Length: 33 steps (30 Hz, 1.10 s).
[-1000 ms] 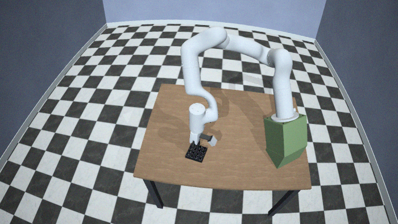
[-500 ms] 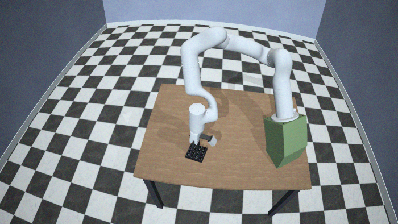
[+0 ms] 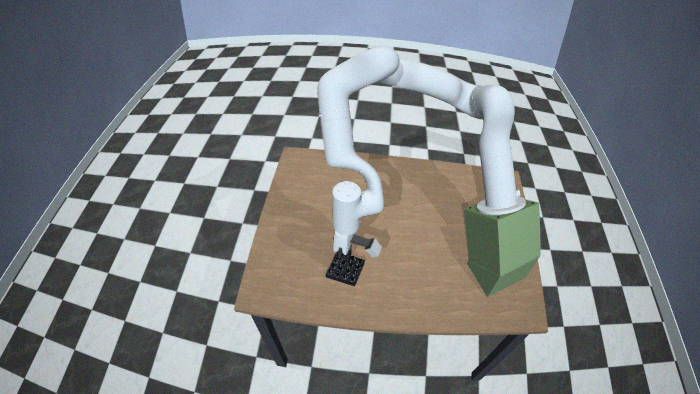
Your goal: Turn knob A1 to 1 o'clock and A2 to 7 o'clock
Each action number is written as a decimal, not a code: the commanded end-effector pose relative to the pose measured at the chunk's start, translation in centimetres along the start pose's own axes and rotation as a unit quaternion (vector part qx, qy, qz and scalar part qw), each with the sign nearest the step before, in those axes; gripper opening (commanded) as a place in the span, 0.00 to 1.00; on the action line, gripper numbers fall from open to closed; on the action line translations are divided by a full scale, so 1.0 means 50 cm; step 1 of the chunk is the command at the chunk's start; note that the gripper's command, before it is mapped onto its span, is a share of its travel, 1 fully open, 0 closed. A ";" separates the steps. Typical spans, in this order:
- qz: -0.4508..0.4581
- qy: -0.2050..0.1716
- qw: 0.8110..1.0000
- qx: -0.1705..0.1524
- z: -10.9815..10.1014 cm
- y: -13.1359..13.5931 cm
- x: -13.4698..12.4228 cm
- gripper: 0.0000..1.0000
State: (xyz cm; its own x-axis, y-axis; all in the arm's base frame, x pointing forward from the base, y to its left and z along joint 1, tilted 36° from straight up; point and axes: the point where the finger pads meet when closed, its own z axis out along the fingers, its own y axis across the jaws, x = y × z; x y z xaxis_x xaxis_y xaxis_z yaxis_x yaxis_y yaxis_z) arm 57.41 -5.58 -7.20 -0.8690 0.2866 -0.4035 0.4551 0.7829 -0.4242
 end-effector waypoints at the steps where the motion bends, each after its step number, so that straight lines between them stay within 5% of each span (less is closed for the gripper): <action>1: 0.000 -0.001 1.000 0.000 -0.001 0.001 -0.001 0.08; 33: -0.021 -0.001 1.000 0.000 -0.001 0.001 -0.001 0.08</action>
State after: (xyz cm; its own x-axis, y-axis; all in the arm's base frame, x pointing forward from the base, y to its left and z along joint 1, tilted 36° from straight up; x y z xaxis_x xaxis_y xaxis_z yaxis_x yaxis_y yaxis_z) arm 57.41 -5.58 -7.20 -0.8796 0.2675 -0.3934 0.4341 0.7896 -0.4337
